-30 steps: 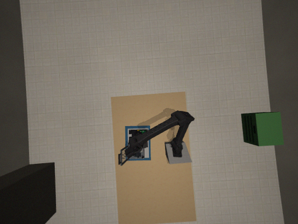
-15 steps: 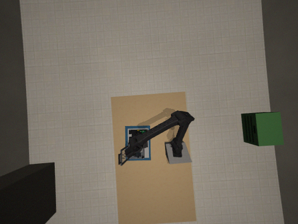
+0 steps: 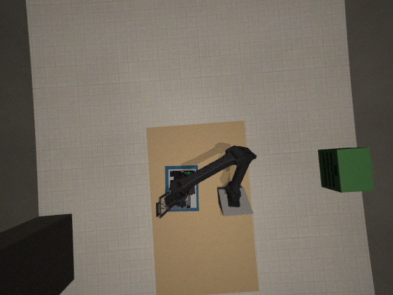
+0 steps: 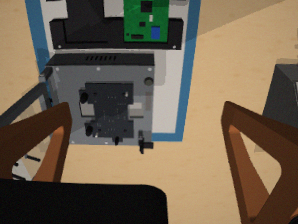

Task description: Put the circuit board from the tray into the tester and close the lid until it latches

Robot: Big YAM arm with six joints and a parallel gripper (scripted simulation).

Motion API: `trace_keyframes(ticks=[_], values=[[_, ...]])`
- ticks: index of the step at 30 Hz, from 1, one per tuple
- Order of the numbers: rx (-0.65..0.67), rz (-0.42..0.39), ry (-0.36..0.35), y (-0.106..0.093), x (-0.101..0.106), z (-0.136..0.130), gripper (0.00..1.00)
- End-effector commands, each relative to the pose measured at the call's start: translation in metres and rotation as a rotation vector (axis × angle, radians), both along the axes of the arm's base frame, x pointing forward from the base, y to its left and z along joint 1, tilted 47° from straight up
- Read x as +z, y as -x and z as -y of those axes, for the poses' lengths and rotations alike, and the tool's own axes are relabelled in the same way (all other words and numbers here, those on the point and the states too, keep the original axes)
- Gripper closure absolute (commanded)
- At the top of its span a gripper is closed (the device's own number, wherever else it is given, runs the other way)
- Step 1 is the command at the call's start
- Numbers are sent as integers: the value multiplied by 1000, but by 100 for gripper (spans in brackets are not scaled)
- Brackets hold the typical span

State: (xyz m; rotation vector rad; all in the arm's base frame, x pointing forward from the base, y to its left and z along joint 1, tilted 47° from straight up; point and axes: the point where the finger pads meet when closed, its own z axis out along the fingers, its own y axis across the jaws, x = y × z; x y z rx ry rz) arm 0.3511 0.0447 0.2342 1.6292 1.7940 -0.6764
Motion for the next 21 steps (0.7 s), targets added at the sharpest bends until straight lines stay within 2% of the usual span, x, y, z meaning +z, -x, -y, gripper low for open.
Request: trace_keyframes(ticks=[1,21], values=[[21,31,-14,-4,5,-13,8],[20,30,-12,-3,3,-12,8]])
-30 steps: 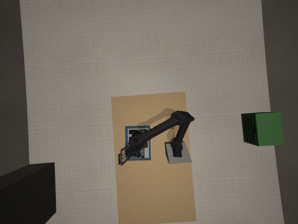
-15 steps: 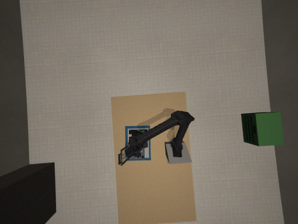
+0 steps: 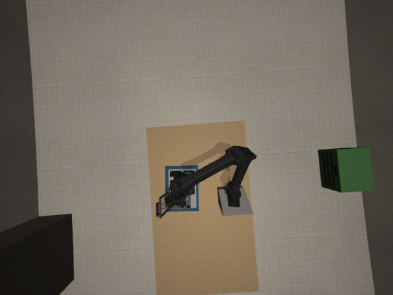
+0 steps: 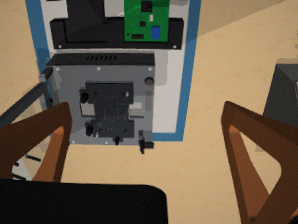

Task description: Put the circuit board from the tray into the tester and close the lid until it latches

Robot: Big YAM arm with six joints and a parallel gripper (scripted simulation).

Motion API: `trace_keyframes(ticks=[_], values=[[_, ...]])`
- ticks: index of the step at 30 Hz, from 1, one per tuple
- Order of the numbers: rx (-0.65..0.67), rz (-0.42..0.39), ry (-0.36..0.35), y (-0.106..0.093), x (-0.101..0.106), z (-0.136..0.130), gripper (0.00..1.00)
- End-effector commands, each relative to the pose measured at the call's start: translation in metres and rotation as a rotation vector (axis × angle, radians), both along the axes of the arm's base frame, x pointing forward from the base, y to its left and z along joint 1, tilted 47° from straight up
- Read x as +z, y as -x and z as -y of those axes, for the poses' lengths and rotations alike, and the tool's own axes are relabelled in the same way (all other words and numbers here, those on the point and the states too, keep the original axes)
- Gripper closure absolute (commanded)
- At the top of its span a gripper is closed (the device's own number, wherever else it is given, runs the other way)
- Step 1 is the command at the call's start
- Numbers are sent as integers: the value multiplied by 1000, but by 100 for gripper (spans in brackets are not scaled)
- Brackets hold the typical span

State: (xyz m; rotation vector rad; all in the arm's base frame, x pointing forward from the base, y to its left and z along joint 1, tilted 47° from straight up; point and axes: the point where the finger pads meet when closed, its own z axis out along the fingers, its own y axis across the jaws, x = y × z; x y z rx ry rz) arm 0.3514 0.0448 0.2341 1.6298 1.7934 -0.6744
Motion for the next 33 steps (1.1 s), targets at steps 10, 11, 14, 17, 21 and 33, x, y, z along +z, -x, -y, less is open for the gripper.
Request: trace_keyframes(ticks=[10,11,14,17,21,33], values=[[-6,33,-8,-3,-3,3,8],[-10,35,-8,-3,-4,5,8],[-13,37,-8,-3,-8,11,8],[-14,38,-8,-4,-12,18,8],[-15,38,-7,-5,-21,28,8],[-17,35,-3,-10,-50,59,8]])
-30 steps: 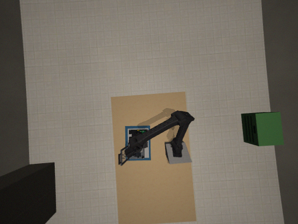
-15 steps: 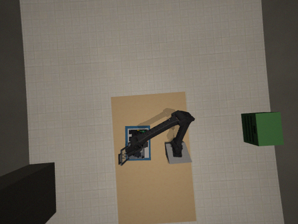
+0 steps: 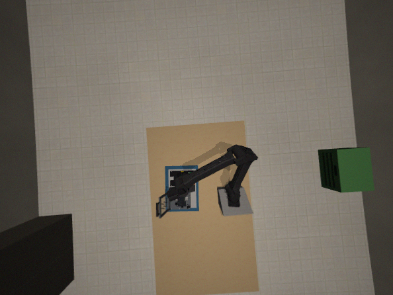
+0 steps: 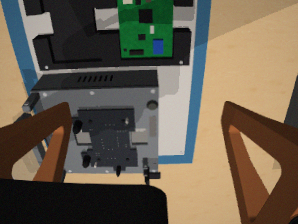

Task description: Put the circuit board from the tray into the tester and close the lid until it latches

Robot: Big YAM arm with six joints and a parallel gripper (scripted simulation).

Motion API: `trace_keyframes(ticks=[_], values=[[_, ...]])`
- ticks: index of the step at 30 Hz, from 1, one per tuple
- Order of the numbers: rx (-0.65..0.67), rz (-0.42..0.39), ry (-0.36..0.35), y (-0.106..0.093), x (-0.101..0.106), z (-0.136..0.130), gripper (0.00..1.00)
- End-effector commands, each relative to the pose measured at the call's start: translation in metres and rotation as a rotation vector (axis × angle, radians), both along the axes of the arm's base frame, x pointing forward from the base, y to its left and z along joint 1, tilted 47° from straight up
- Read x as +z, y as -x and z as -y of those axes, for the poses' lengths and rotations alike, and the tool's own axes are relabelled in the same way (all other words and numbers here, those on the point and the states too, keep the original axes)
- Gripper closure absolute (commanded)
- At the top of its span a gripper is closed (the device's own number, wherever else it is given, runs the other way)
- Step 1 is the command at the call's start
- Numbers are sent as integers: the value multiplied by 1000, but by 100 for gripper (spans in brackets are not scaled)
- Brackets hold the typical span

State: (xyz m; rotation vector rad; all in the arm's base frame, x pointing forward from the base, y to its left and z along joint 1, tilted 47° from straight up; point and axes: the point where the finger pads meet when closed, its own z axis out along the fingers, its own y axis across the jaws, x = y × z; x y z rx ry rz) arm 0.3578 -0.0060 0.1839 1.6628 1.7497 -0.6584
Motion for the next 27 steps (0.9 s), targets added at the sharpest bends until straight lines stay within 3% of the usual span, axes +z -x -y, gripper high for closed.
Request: trace_keyframes(ticks=[1,27], values=[[14,3,-2,-4,-3,12,8],[13,-13,3,-14,-79,88,8]])
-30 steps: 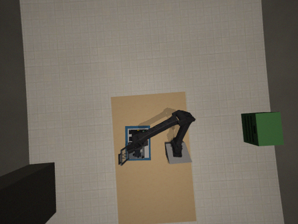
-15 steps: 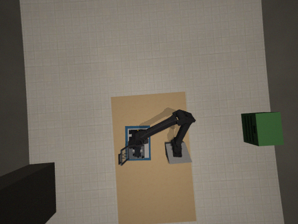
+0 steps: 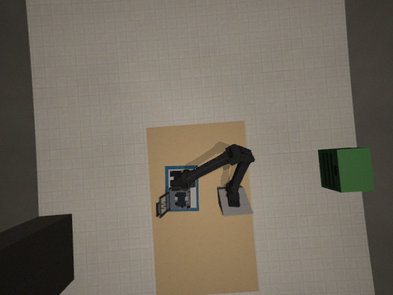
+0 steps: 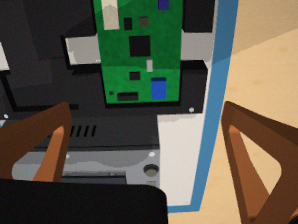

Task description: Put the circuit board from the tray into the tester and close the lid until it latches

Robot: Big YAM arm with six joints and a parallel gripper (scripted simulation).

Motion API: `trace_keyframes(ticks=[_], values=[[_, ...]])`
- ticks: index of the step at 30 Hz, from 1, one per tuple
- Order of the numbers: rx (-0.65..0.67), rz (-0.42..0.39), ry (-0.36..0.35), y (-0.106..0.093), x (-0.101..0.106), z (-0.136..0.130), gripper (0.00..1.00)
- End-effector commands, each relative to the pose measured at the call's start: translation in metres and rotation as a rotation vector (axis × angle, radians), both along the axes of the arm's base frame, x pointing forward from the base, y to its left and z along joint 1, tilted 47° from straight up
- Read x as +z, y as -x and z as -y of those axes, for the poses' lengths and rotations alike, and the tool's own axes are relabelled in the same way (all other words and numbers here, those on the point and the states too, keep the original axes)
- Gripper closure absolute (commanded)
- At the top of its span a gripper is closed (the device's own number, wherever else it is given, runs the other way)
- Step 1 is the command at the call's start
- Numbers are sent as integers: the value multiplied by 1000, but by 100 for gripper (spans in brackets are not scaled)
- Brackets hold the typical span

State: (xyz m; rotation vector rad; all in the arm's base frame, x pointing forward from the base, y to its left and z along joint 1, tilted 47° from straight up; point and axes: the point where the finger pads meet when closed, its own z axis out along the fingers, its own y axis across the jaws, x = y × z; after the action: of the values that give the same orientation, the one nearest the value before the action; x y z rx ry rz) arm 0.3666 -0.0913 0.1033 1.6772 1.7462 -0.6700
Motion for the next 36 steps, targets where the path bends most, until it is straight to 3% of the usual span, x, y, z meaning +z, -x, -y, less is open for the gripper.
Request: trace_keyframes(ticks=[1,14,36], values=[[27,-6,5,-5,2,3,8],[27,-8,3,-9,-24,29,8],[40,3,4,-13,-27,34,8]])
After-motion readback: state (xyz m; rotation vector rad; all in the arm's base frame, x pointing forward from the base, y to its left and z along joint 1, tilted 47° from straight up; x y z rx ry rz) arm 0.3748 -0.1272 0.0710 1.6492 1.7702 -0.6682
